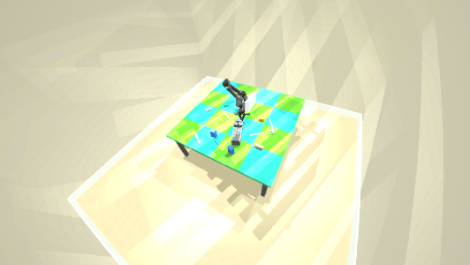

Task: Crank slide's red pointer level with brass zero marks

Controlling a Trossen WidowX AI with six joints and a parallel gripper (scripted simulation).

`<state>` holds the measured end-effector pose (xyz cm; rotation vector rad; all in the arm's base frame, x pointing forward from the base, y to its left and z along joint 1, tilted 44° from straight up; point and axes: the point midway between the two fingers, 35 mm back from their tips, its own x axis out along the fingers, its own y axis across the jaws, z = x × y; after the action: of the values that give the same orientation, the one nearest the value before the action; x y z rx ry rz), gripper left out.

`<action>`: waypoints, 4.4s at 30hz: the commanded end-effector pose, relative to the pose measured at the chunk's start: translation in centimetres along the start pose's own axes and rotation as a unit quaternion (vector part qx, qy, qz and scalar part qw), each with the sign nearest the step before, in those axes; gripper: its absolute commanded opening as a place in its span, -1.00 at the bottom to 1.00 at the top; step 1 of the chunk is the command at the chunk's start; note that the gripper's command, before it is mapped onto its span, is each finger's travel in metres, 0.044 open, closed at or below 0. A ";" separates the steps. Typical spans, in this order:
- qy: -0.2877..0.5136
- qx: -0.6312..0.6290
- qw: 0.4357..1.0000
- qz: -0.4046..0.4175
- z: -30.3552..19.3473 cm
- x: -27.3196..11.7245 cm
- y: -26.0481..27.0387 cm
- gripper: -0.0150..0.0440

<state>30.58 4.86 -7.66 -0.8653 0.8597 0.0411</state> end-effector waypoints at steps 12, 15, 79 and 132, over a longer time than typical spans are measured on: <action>0.000 0.000 1.000 0.000 0.0 0.0 0.0 -0.49; 0.000 0.000 1.000 0.000 0.0 0.0 0.0 -0.49; 0.005 0.032 0.999 -0.016 13.7 -6.7 -0.6 1.00; 0.008 0.098 0.993 -0.059 18.8 0.0 -2.8 1.00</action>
<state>43.34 13.98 -2.05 -0.7536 0.8427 -0.1463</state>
